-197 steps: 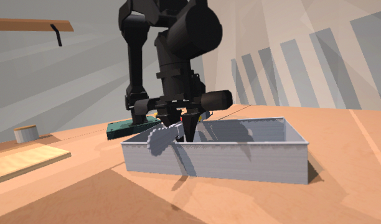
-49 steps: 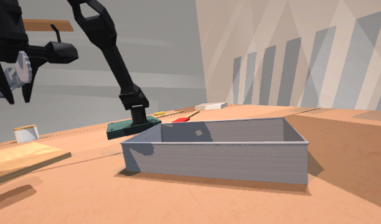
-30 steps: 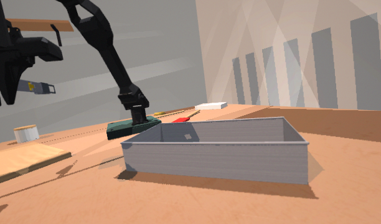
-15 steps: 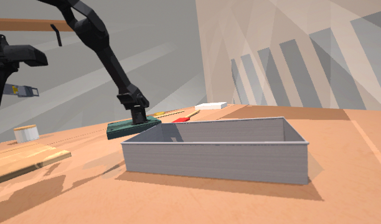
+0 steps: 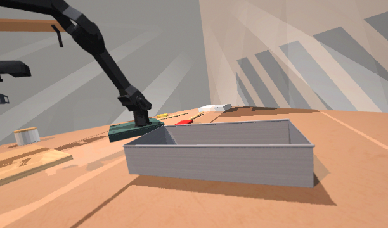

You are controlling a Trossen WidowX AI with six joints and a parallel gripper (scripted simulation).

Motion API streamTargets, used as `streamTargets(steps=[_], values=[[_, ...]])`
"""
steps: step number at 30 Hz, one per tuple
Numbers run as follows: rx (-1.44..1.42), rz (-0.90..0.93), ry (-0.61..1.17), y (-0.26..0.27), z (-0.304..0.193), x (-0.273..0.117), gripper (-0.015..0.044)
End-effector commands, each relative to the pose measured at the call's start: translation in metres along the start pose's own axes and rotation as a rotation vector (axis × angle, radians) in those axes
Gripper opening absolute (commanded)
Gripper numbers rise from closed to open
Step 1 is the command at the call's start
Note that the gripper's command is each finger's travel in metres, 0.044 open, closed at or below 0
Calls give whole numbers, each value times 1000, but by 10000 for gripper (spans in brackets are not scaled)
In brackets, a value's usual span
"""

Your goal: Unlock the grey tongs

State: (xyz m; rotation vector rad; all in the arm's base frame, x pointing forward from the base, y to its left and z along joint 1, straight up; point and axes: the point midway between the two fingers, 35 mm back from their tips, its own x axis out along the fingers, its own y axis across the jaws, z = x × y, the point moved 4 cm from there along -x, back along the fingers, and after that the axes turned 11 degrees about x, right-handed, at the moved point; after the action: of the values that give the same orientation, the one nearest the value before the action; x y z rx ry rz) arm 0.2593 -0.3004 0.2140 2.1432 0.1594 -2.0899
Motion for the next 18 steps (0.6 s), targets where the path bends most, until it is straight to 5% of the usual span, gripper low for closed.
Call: streamTargets(steps=[1, 18], values=[[-68, 5, -5, 12, 23, 0, -150], [-342, 2, -11, 48, 133, -1, -150]])
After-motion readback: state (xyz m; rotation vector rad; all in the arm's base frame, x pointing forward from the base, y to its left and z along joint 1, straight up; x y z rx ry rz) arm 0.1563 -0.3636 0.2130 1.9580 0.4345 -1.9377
